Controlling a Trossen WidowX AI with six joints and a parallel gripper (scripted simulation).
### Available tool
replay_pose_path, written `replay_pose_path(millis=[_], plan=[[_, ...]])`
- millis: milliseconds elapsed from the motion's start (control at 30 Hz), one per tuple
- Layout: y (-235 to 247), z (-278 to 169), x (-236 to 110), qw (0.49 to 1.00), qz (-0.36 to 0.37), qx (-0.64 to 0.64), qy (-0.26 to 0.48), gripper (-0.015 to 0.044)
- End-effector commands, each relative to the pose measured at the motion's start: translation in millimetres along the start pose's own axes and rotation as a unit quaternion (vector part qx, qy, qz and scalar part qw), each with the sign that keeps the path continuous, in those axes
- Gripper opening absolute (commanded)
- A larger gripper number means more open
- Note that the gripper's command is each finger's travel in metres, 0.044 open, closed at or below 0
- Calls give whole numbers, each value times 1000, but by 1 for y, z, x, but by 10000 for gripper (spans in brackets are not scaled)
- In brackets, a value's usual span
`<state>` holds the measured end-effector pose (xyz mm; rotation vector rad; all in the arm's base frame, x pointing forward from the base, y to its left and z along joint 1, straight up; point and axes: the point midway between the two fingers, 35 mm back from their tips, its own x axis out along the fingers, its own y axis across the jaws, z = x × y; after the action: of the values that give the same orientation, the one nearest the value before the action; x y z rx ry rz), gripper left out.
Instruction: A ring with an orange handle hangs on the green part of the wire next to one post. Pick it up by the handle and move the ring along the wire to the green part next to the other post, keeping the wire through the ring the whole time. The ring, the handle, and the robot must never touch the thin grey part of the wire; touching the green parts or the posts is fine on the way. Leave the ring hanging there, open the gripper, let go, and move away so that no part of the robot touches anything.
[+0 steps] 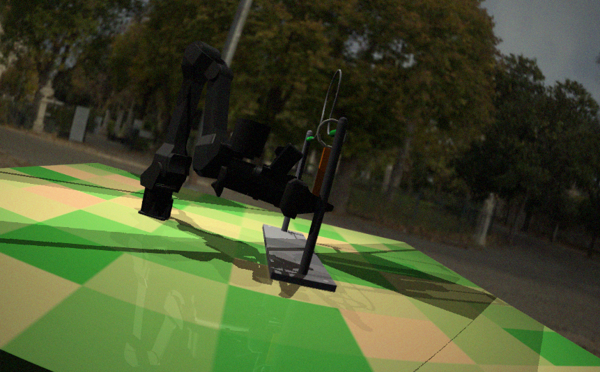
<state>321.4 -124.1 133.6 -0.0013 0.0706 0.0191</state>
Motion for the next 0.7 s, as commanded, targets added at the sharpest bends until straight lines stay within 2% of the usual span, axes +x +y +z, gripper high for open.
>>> replay_pose_path(millis=[0,667], plan=[[8,-1,-1,1000,0,9,0,-150],[54,4,-1,993,10,115,-2,-150]])
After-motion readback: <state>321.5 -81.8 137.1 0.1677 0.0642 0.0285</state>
